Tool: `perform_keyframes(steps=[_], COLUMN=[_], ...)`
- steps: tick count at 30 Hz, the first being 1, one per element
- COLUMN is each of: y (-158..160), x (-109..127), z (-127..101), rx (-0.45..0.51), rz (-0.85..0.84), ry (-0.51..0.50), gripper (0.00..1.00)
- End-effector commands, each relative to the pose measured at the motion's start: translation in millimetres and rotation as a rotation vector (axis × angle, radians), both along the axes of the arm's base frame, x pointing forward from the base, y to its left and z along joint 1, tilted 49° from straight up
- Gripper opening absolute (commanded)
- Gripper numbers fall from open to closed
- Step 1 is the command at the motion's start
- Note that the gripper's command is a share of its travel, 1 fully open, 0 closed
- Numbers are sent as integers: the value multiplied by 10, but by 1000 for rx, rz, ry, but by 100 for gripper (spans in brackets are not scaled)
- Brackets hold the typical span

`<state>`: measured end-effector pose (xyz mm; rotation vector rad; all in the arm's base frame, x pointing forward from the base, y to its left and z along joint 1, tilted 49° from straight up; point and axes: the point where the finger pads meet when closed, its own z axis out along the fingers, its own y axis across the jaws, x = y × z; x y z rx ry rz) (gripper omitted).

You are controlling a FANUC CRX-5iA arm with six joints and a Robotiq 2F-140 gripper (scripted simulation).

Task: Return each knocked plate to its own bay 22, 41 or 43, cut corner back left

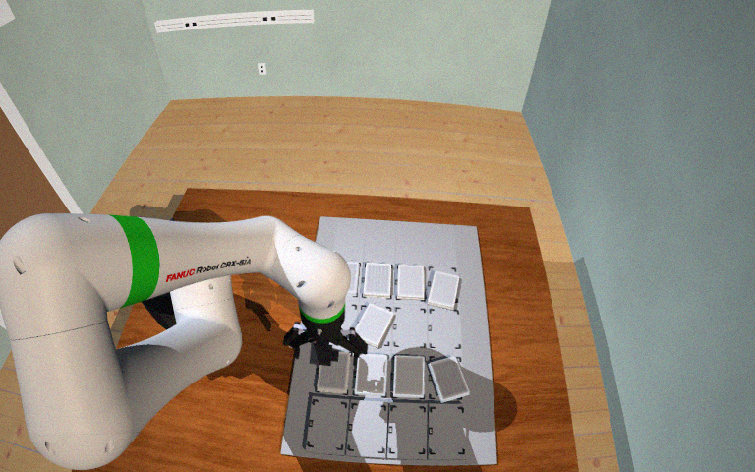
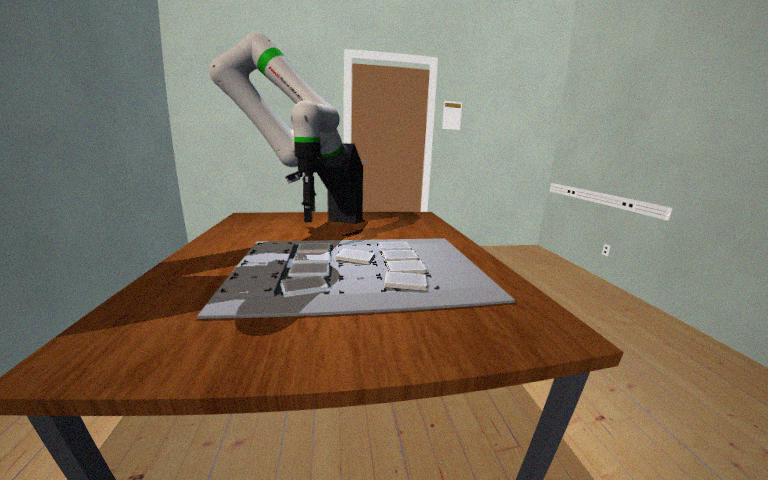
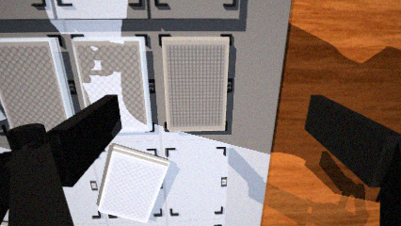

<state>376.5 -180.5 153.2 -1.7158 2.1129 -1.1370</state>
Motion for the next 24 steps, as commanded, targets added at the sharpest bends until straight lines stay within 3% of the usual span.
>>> perform_keyframes(steps=[1, 7, 24], y=[-133, -313, -313], x=[-40, -102, -102], z=[36, 98, 98], rx=[-16, -16, -16], rz=[17, 17, 17], ry=[-44, -44, -44], gripper=[100, 100, 100])
